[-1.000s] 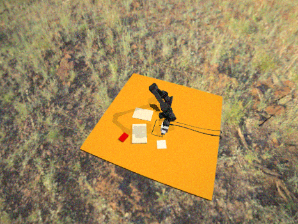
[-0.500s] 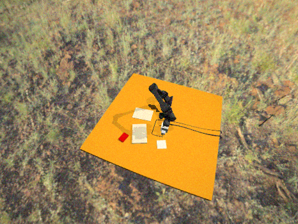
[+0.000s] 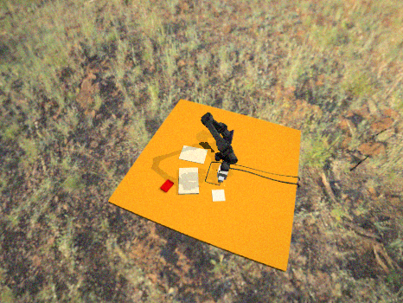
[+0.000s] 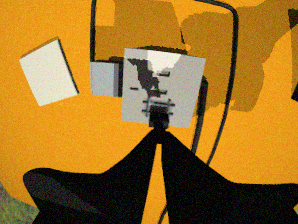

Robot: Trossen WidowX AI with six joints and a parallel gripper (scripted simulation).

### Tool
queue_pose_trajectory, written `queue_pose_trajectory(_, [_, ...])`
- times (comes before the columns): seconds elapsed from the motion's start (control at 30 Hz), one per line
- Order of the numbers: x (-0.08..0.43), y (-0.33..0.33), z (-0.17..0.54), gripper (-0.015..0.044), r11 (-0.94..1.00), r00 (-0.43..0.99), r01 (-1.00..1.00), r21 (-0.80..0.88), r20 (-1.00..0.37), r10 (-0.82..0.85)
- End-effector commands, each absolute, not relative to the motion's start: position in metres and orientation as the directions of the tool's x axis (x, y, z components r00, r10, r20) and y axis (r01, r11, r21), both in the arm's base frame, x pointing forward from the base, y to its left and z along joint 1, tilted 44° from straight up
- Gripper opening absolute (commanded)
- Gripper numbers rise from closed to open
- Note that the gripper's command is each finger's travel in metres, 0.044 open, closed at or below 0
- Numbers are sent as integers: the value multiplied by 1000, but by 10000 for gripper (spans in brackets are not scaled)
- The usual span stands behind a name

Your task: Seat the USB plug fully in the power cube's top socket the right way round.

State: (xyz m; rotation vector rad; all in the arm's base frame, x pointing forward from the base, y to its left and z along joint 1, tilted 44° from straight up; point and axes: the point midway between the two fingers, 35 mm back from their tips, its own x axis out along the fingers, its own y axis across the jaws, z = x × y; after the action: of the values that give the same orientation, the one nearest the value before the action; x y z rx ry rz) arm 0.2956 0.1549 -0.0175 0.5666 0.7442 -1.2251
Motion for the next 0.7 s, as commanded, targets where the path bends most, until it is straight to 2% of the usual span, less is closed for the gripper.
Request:
queue_pose_trajectory(0.0, [295,155,-18,0,256,157,967,-9,-770,-618])
queue_pose_trajectory(0.67, [295,154,-21,0,259,154,966,-11,-778,-609])
